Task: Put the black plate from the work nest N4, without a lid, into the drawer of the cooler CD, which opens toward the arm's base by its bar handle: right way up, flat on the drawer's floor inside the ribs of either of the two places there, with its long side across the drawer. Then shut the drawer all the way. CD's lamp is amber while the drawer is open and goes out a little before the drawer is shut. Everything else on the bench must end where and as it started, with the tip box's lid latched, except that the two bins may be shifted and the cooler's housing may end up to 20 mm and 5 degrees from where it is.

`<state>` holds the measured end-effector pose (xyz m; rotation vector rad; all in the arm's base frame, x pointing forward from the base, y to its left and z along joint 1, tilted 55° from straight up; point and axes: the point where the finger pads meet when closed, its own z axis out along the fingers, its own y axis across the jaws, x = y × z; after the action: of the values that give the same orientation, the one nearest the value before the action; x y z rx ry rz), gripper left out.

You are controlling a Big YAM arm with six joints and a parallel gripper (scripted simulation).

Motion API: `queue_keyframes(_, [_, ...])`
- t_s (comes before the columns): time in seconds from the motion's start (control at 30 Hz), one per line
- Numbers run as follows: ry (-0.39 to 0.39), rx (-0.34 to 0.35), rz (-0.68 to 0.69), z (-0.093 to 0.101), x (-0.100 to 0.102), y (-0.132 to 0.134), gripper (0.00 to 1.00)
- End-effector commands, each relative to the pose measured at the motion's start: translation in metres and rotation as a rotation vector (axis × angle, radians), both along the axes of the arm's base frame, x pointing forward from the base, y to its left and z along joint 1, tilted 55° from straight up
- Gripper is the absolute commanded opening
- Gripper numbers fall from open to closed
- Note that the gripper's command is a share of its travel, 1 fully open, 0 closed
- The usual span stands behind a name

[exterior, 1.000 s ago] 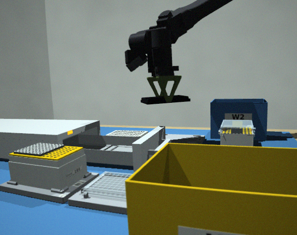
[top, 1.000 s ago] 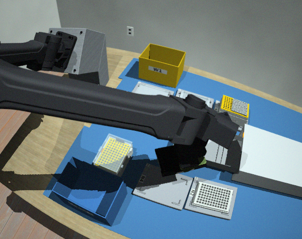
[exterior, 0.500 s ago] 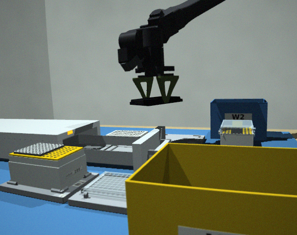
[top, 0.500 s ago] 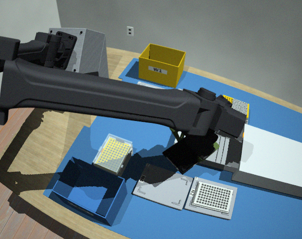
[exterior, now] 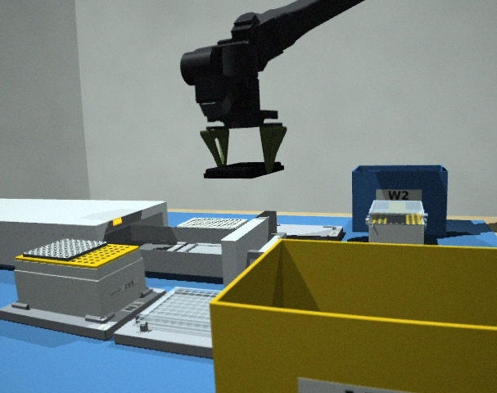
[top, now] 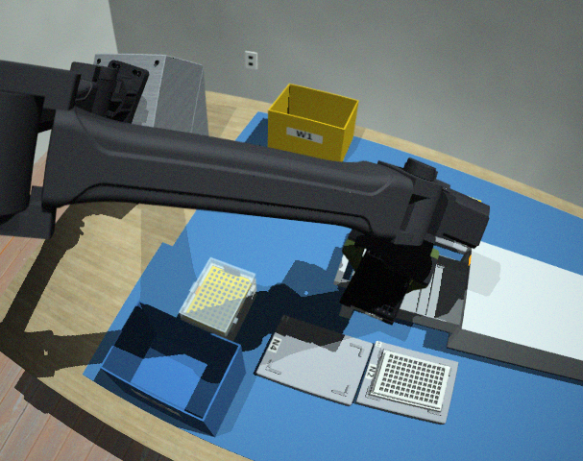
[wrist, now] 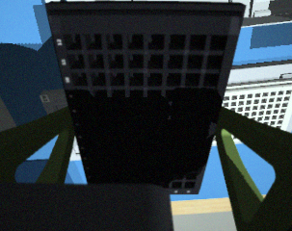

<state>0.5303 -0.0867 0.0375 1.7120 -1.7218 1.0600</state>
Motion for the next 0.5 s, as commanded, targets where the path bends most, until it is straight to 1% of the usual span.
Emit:
queue_keyframes(0.0, [0.104,-0.027,0.120,-0.003,0.011,0.028,0.00])
queue_keyframes(0.13, [0.102,-0.027,0.121,-0.010,0.016,0.035,0.00])
queue_keyframes(0.2, [0.102,-0.027,0.121,-0.010,0.016,0.035,0.00])
queue_keyframes(0.23, [0.077,-0.024,0.120,0.000,0.017,0.037,0.00])
queue_keyframes(0.27, [0.095,-0.026,0.121,-0.010,0.019,0.039,0.00])
queue_keyframes(0.3, [0.088,-0.023,0.110,-0.015,0.020,0.040,0.00])
queue_keyframes(0.47, [0.085,-0.022,0.109,-0.025,0.025,0.049,0.00])
